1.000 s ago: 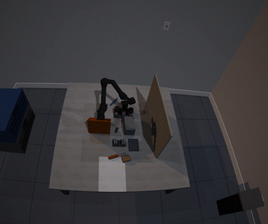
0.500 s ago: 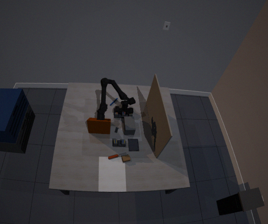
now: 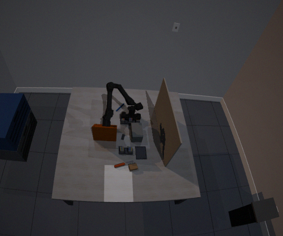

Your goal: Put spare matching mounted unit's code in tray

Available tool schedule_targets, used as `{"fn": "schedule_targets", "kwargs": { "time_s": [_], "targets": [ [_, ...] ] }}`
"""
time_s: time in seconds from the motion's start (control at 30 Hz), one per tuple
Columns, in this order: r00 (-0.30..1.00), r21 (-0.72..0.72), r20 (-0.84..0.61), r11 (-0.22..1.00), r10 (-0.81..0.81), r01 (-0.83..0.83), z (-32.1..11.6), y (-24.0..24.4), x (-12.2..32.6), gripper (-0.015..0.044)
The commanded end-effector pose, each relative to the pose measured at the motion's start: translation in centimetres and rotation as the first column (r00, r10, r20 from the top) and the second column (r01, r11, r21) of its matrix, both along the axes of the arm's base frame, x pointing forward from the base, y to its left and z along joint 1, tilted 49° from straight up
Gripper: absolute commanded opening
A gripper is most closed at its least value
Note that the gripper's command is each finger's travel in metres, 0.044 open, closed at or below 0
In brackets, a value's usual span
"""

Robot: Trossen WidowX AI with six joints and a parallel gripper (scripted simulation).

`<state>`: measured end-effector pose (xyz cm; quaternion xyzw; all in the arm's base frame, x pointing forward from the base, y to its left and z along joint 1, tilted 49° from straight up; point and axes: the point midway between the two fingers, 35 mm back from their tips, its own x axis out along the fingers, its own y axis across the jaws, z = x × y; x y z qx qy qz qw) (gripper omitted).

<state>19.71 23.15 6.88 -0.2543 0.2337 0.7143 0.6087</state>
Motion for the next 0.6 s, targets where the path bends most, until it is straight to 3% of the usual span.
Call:
{"fn": "schedule_targets", "kwargs": {
  "time_s": [0.0, 0.57],
  "targets": [
    [1.0, 0.0, 0.0, 1.0, 0.0, 0.0, 0.0, 0.0, 0.0, 0.0],
    [1.0, -0.011, 0.0, 1.0, -0.004, 0.004, 4.5, -5.5, 1.1, 0.0]
  ]
}}
